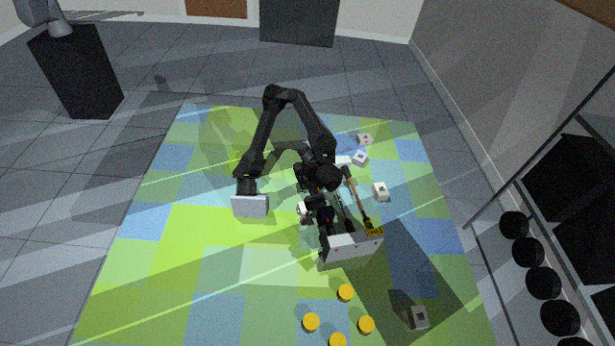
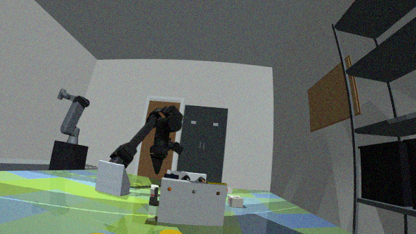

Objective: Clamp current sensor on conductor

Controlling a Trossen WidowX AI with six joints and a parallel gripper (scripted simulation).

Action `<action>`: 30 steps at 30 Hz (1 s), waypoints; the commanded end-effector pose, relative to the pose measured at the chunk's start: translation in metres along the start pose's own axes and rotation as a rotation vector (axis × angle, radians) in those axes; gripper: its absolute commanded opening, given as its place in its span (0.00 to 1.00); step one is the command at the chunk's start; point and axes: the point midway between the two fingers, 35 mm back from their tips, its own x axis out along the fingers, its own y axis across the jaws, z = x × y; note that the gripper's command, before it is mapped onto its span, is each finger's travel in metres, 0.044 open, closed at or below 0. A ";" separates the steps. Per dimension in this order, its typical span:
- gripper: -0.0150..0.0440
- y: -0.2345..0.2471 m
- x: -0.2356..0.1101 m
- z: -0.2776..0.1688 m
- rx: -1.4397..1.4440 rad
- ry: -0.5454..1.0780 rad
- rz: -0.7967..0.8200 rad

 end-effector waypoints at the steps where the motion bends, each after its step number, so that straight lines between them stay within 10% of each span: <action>1: 1.00 0.009 0.003 -0.008 -0.039 0.014 0.007; 30: 1.00 0.008 0.046 -0.007 -0.039 0.013 0.007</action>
